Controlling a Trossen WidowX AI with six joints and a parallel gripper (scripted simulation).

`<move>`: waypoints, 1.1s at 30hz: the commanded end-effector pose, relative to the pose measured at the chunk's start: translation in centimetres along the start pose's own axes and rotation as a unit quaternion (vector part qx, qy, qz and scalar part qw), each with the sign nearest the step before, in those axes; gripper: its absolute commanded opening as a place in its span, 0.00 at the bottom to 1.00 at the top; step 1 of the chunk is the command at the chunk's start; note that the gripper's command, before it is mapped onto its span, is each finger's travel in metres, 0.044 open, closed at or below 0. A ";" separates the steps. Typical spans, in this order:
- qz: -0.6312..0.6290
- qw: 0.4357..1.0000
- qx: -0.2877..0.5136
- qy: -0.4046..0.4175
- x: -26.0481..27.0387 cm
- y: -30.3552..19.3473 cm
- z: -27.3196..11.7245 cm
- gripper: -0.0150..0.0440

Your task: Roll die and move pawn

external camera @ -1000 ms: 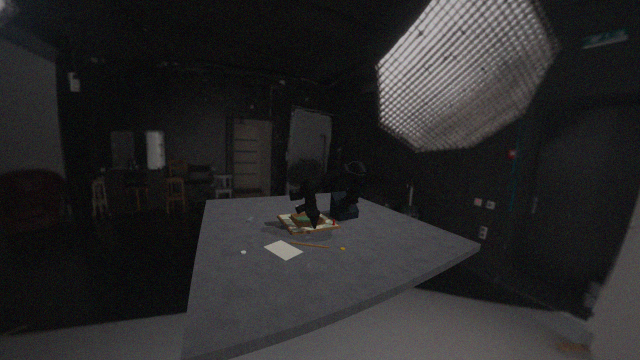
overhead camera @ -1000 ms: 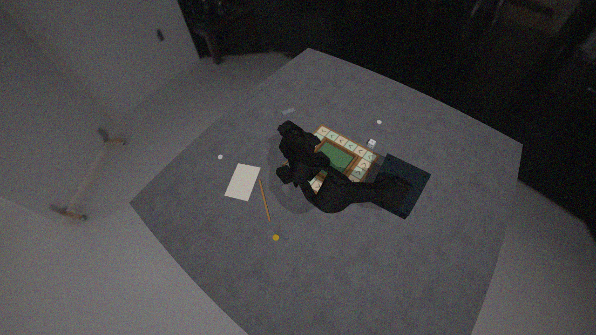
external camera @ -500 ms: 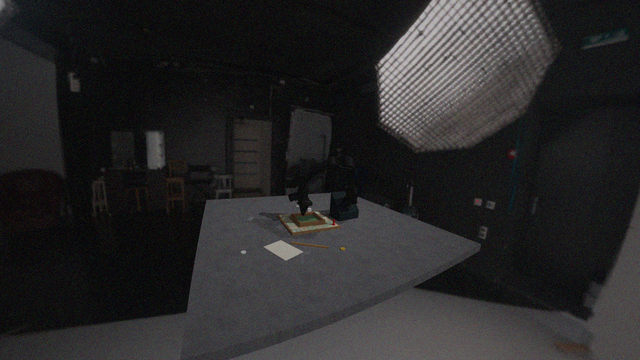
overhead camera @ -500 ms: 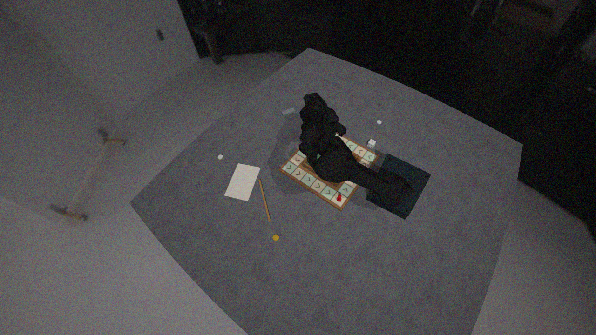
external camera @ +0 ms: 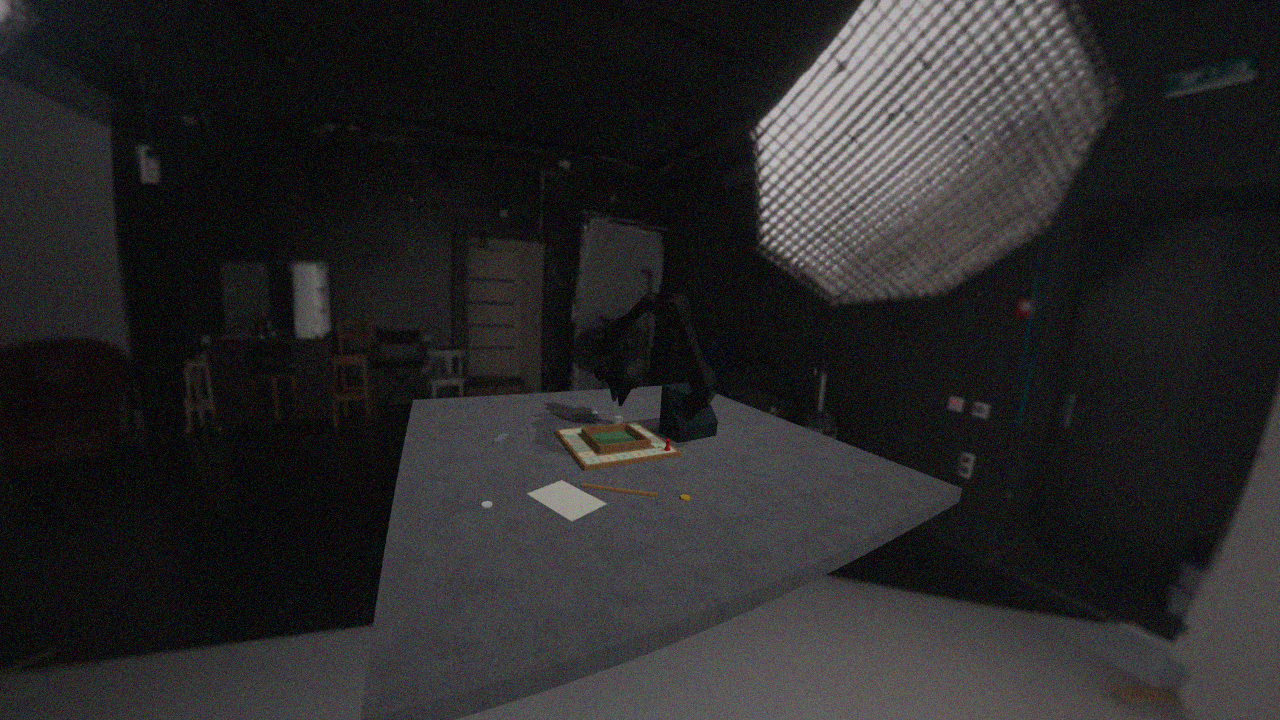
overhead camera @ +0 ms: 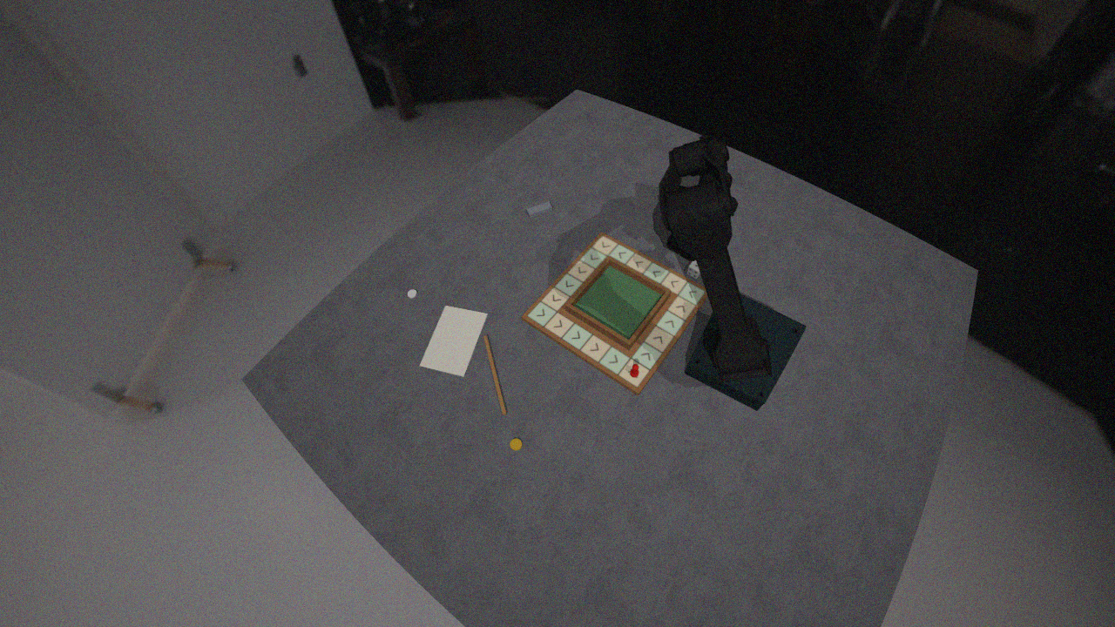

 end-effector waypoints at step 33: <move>-0.017 1.000 0.007 0.000 -0.3 -0.7 6.1 0.72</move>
Point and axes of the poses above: the point midway between the two fingers, 35 mm back from their tips, its own z axis out along the fingers, its own x axis across the jaws, y = z × x, the point moved 7 cm from there along -z, back along the fingers, and after that the axes turned 1 degree about -z, right-handed, at the moved point
